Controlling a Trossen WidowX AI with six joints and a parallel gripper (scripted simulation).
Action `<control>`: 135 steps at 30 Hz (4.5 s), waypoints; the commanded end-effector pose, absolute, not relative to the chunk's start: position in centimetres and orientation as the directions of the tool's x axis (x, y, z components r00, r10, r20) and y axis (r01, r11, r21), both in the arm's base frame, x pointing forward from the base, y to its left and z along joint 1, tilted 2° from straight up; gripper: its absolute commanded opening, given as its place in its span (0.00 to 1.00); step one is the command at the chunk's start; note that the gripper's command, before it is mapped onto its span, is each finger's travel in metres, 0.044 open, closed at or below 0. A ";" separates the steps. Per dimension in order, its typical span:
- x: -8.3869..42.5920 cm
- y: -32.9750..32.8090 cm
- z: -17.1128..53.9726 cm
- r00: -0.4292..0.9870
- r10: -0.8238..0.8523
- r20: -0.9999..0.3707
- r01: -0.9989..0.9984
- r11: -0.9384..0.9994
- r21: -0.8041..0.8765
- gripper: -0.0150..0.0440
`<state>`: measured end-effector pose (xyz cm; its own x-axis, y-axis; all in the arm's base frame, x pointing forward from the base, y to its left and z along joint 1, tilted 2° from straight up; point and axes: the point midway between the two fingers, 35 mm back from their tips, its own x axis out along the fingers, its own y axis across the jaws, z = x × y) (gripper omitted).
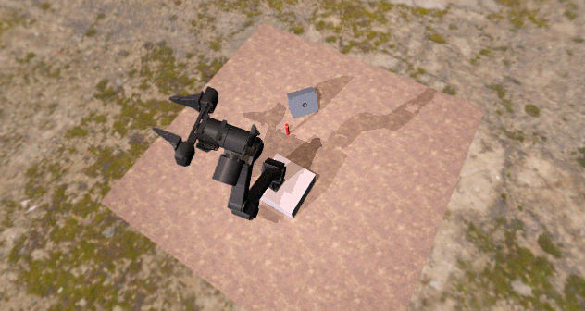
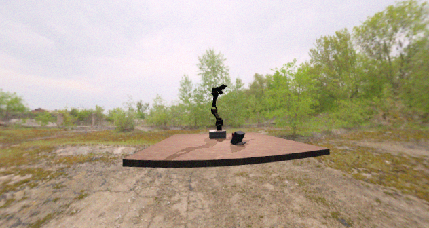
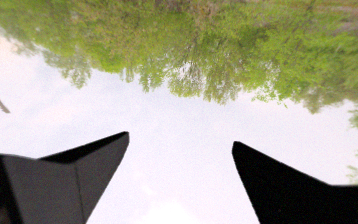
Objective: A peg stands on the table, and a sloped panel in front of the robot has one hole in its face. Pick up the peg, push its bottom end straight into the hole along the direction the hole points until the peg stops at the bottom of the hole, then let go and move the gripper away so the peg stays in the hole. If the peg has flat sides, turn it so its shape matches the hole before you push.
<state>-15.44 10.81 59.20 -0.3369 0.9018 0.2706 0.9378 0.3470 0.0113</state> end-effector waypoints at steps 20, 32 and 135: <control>-6.3 12.2 62.2 -0.235 0.862 0.449 0.575 0.496 -0.651 1.00; 0.8 13.3 63.0 -0.098 0.839 0.535 0.127 0.544 -0.830 1.00; 33.2 19.3 18.6 0.501 0.475 -0.724 0.828 -0.018 0.561 1.00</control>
